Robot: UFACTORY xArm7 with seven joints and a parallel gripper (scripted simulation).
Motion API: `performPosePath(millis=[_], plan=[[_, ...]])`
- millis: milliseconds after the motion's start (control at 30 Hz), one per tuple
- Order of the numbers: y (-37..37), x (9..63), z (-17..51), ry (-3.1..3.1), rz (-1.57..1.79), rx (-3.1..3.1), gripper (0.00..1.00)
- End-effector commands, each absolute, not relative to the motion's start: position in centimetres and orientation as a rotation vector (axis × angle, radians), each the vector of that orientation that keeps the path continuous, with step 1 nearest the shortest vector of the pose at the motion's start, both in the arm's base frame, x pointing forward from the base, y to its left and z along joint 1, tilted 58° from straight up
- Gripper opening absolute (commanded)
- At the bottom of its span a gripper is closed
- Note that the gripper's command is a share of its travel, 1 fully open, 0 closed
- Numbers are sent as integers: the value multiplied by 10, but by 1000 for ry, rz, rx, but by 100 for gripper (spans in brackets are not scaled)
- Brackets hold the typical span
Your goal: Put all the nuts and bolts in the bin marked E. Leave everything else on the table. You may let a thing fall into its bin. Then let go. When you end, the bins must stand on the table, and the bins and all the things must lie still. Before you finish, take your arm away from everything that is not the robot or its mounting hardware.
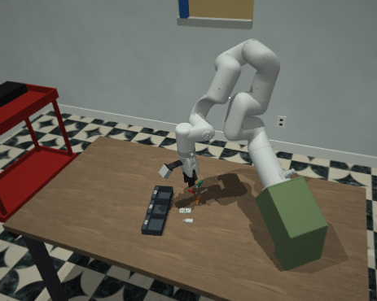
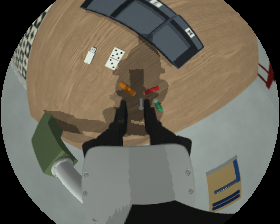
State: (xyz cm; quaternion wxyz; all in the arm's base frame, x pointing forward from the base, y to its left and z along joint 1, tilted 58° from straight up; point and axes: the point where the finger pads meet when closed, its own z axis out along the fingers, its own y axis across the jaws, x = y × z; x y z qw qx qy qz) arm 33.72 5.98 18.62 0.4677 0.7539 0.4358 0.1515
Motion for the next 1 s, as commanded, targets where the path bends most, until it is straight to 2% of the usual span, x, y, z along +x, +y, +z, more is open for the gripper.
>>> performPosePath(millis=[0,967], plan=[[13,330,195,1080,384,1846,29],[15,322,191,1092,392,1850,29]])
